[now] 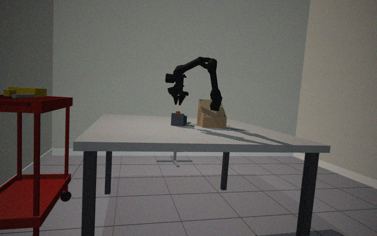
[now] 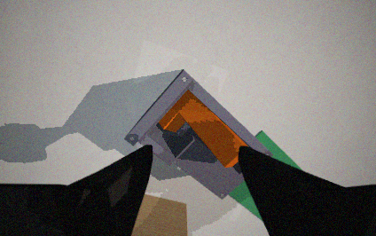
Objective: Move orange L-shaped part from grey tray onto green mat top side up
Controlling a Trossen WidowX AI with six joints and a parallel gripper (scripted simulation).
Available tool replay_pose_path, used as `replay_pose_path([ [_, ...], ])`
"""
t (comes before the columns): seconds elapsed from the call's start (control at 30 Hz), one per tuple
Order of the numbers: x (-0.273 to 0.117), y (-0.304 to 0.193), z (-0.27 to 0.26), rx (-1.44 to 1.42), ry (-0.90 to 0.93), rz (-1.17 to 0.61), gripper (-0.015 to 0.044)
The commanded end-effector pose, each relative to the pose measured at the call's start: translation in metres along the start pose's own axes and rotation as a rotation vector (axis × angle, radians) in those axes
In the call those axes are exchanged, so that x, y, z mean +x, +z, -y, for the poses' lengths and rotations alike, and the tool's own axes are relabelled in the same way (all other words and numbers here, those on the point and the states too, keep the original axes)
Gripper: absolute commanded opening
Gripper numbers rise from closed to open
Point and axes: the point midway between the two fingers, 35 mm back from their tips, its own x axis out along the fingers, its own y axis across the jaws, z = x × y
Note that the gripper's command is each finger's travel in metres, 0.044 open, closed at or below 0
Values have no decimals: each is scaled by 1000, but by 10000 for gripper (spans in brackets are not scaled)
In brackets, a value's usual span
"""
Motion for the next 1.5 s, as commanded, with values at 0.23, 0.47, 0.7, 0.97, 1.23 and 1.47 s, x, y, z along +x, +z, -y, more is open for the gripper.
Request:
replay_pose_path([
  [0.23, 2, -28, 37, -858, 9, -16, 280],
  [0.47, 2, -28, 37, -858, 9, -16, 280],
  [0.7, 2, -28, 37, -858, 9, -16, 280],
  [0.97, 32, -28, 37, -858, 9, -15, 280],
  [1.23, 38, -28, 37, -858, 9, -15, 280],
  [1.47, 49, -28, 37, -858, 9, -15, 280],
])
